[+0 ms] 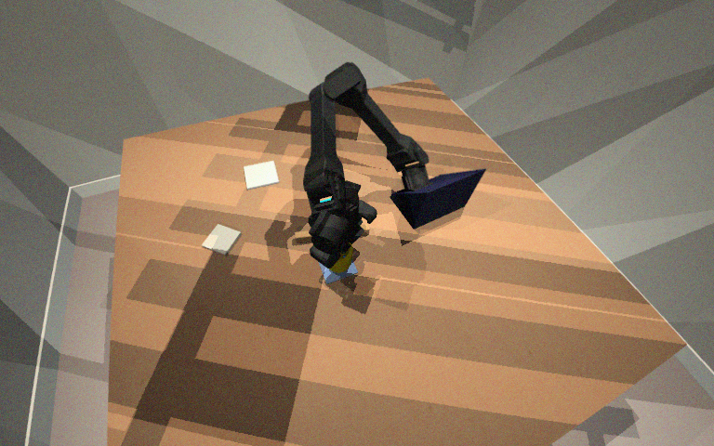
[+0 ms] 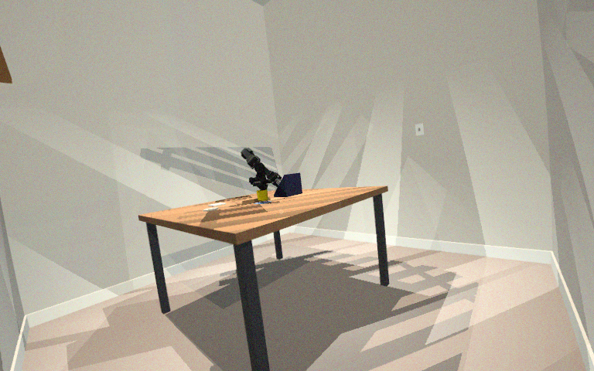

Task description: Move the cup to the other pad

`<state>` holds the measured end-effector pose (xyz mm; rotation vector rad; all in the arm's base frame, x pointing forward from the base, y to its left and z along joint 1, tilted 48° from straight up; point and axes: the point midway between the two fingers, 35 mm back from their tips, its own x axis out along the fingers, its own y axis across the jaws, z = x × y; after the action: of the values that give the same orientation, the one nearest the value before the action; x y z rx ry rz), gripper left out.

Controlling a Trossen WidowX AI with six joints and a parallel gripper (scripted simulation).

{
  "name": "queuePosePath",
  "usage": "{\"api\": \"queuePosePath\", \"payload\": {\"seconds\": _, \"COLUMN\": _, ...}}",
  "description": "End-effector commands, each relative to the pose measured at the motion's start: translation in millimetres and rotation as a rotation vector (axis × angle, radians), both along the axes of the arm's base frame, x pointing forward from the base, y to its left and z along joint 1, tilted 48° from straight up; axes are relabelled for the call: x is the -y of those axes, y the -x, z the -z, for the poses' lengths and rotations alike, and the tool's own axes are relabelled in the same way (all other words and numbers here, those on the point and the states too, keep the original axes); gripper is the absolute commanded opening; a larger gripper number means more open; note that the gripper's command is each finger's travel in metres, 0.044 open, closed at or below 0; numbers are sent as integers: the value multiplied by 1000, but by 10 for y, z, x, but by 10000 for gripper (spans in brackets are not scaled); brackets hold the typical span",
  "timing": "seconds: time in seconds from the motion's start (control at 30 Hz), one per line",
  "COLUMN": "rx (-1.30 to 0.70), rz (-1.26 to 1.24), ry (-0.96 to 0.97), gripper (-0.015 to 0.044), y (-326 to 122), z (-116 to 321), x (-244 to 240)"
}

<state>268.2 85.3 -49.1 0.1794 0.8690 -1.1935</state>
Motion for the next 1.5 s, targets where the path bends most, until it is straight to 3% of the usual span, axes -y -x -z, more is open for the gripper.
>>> {"api": "queuePosePath", "payload": {"seconds": 0.0, "rx": 11, "rz": -3, "ry": -11, "gripper": 0, "y": 1, "z": -122, "x": -158}}
{"api": "queuePosePath", "payload": {"seconds": 0.37, "rx": 9, "rz": -5, "ry": -8, "gripper": 0, "y": 62, "z": -287, "x": -299}}
{"api": "queuePosePath", "payload": {"seconds": 1.47, "rx": 6, "rz": -6, "ry": -4, "gripper": 0, "y": 112, "z": -472, "x": -79}}
